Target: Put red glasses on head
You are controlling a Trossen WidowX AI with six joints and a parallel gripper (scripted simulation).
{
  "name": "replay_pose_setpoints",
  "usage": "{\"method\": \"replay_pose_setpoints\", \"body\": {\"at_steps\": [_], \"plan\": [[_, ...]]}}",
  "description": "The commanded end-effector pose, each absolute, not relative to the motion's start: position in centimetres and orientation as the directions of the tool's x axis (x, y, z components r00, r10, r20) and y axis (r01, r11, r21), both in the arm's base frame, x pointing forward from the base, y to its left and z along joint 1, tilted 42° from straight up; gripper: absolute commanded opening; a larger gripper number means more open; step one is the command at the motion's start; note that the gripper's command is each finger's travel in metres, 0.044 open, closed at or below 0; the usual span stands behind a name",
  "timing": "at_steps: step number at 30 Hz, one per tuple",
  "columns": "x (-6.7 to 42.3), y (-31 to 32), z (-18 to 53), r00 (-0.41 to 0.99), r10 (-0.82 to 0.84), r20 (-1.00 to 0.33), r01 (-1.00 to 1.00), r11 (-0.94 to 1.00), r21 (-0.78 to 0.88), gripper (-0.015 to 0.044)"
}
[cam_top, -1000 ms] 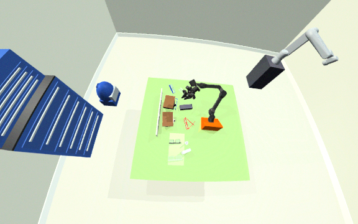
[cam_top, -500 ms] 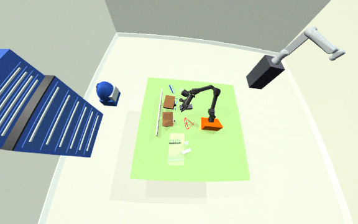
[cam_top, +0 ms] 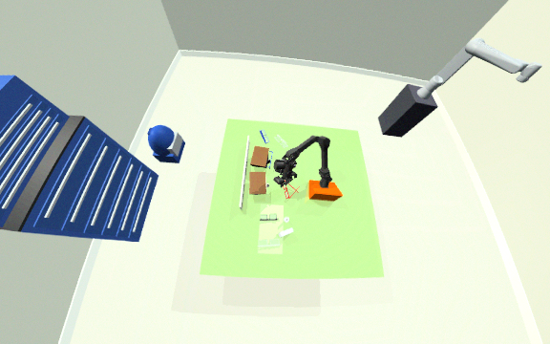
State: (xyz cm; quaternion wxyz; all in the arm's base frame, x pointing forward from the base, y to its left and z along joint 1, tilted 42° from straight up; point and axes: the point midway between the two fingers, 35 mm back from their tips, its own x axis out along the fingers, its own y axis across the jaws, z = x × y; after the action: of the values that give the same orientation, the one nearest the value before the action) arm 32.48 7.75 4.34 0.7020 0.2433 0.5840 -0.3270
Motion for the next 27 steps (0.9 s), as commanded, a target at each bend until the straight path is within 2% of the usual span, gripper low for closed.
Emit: {"method": "replay_pose_setpoints", "body": {"at_steps": [1,5,20,23,27], "plan": [[28.6,7.5,-1.1,-0.009,-0.564,-0.826,0.935,0.289,-0.207,0.02],[27.7,7.4,-2.0,0.004,-0.656,-0.755,0.962,0.21,-0.177,0.02],[27.6,7.4,-2.0,0.004,-0.656,-0.755,0.962,0.21,-0.177,0.02],[27.6,7.4,-2.0,0.004,-0.656,-0.755,0.962,0.21,-0.177,0.0121],[27.6,7.4,-2.0,0.004,-0.656,-0.755,0.962,0.21,-0.177,0.012]]}}
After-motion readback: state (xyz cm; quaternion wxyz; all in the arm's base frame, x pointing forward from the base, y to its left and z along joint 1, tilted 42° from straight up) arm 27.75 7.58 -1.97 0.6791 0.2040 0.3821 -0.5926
